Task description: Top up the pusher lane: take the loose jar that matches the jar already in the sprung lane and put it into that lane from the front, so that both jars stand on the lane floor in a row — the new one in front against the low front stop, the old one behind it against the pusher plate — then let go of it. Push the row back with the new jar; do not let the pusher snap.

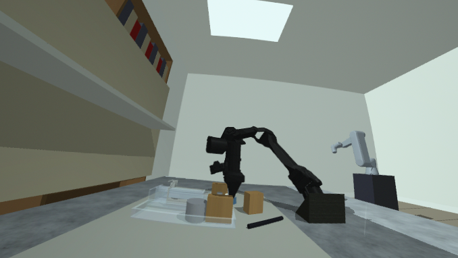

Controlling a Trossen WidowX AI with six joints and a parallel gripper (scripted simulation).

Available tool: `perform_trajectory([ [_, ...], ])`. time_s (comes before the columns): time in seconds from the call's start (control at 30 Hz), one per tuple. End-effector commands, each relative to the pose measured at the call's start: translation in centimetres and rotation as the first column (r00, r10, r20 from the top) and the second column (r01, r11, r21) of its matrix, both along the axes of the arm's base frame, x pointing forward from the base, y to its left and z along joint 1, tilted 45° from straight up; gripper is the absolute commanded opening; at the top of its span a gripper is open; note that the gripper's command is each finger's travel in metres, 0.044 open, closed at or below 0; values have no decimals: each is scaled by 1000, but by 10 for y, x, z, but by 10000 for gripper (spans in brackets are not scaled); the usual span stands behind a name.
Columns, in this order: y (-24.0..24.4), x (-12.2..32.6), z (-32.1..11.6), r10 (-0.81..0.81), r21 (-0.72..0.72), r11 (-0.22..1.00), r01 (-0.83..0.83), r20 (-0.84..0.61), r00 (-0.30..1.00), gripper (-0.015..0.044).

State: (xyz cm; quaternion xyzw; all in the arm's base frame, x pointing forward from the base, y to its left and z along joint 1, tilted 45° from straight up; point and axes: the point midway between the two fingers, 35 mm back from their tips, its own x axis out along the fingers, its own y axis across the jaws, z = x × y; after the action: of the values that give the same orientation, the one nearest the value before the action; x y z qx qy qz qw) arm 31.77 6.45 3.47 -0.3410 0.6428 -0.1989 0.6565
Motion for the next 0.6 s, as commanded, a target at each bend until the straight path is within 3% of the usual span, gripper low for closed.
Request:
perform_trajectory([
  [0.0,2,8,2,8,0,1000,-8,23,1000,0],
  [0.57,4,14,3,8,0,1000,-8,24,1000,0],
])
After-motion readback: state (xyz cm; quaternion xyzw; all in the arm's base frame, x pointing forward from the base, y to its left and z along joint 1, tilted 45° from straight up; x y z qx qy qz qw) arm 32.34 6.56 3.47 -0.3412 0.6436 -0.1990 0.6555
